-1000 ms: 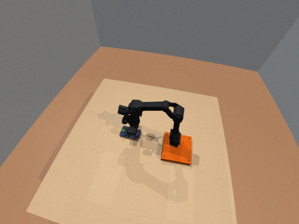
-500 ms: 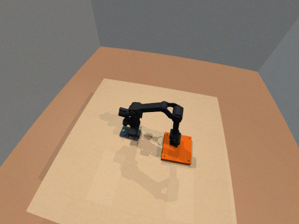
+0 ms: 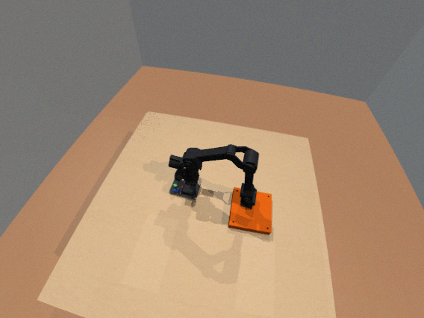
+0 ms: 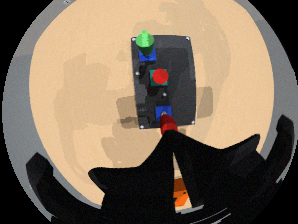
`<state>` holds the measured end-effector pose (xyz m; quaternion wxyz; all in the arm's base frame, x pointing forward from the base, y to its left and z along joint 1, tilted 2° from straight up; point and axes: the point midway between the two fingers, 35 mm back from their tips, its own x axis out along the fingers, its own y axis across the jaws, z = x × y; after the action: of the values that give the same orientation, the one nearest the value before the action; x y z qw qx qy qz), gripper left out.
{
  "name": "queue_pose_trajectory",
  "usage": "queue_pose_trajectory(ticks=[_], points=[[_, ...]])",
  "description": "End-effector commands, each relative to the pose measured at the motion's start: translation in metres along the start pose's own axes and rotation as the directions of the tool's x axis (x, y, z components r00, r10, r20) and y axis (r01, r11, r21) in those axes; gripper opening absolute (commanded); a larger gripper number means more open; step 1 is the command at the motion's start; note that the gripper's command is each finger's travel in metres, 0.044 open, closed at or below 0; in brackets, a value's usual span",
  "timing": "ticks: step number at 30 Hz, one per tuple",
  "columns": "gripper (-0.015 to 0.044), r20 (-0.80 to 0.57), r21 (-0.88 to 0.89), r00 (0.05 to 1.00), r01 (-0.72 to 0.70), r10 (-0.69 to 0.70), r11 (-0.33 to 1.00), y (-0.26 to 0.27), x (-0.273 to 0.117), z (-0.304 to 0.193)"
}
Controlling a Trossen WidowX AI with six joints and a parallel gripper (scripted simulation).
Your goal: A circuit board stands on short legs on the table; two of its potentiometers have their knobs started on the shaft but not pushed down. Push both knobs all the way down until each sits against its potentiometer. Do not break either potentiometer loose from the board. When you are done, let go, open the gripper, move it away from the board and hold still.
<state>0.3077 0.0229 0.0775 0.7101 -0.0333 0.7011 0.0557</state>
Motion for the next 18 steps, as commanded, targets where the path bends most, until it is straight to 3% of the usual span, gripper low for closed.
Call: queue_pose_trajectory(ticks=[1,18], points=[[0.0,0.001,-0.002,1.0,0.003,-0.003,1.0,-0.0004,0.0,0.0004],[0.0,0.001,-0.002,1.0,0.003,-0.003,1.0,-0.0004,0.0043,0.0004]])
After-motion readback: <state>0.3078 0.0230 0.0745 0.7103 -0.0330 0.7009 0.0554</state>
